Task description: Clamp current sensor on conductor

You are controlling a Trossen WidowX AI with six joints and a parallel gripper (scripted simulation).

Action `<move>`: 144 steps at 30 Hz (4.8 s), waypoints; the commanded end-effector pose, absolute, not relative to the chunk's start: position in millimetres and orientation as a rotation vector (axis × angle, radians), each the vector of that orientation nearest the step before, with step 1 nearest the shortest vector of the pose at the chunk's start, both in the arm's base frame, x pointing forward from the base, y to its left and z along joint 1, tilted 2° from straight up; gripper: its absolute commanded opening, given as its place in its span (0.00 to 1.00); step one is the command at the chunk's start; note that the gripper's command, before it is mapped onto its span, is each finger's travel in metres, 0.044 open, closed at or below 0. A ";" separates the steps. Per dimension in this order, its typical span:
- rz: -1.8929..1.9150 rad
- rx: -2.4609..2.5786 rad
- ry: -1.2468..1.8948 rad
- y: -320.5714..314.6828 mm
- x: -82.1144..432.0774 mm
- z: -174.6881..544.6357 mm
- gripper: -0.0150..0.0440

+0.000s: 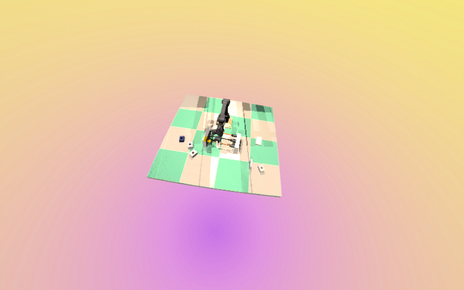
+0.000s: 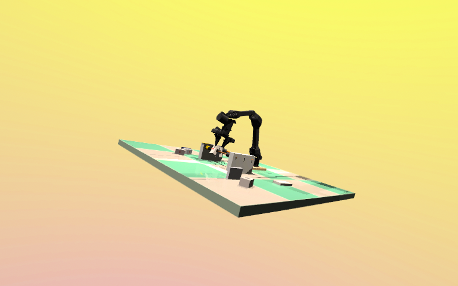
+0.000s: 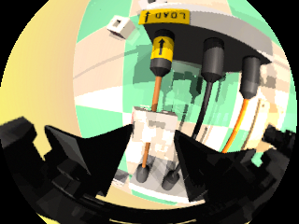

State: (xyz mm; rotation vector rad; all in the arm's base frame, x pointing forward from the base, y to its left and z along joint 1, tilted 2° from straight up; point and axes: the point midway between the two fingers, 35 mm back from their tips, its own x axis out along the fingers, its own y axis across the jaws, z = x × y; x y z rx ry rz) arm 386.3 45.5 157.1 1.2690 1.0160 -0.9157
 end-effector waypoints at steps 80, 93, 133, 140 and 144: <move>-1.064 1.181 1.151 46.0 399.1 156.2 0.92; -1.063 1.187 1.147 46.1 403.3 127.6 1.00; -1.071 1.180 1.153 45.5 408.1 93.9 0.85; -1.071 1.180 1.153 45.5 408.1 93.9 0.77; -1.071 1.180 1.153 45.5 408.1 93.9 0.70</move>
